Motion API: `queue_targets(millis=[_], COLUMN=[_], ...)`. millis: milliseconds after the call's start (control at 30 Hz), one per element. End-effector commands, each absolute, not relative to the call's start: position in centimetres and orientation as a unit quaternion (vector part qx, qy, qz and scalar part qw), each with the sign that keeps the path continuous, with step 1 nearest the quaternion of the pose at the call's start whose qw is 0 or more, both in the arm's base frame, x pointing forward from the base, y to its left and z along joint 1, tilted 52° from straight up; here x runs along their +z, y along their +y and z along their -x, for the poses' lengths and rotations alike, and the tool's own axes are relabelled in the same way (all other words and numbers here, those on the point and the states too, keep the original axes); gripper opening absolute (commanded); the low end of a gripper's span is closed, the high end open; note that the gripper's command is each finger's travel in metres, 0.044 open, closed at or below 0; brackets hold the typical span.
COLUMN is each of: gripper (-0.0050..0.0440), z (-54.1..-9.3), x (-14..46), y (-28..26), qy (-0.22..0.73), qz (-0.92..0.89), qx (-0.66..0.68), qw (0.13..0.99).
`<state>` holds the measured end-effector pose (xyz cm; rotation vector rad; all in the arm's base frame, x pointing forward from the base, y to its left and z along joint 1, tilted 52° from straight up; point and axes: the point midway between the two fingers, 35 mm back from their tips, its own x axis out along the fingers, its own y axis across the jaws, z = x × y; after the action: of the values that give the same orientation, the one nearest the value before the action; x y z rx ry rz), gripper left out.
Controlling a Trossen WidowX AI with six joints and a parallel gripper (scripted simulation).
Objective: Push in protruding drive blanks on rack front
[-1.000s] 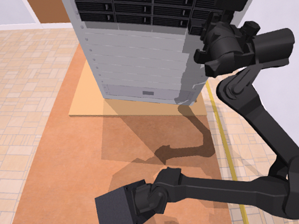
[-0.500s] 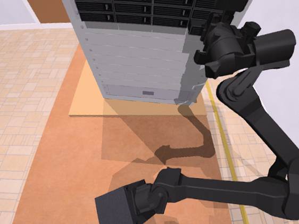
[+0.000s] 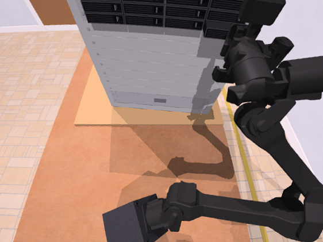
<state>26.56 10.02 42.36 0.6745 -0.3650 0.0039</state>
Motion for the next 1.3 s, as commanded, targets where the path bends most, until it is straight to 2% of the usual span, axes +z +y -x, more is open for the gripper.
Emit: queue_targets(millis=[0, 267, 567, 1267], gripper=[-0.0050, -0.0050, -0.0050, -0.0050], z=[-26.3, -26.0, -27.6, -28.0], x=[42.0, 40.1, 40.6, 40.9], y=[9.8, 7.9, 7.7, 7.7], qy=[-0.179, -0.179, -0.179, -0.179], qz=[-0.329, -0.329, -0.329, -0.329], qx=[0.001, 0.001, 0.001, 0.001], qw=[0.927, 0.927, 0.927, 0.927])
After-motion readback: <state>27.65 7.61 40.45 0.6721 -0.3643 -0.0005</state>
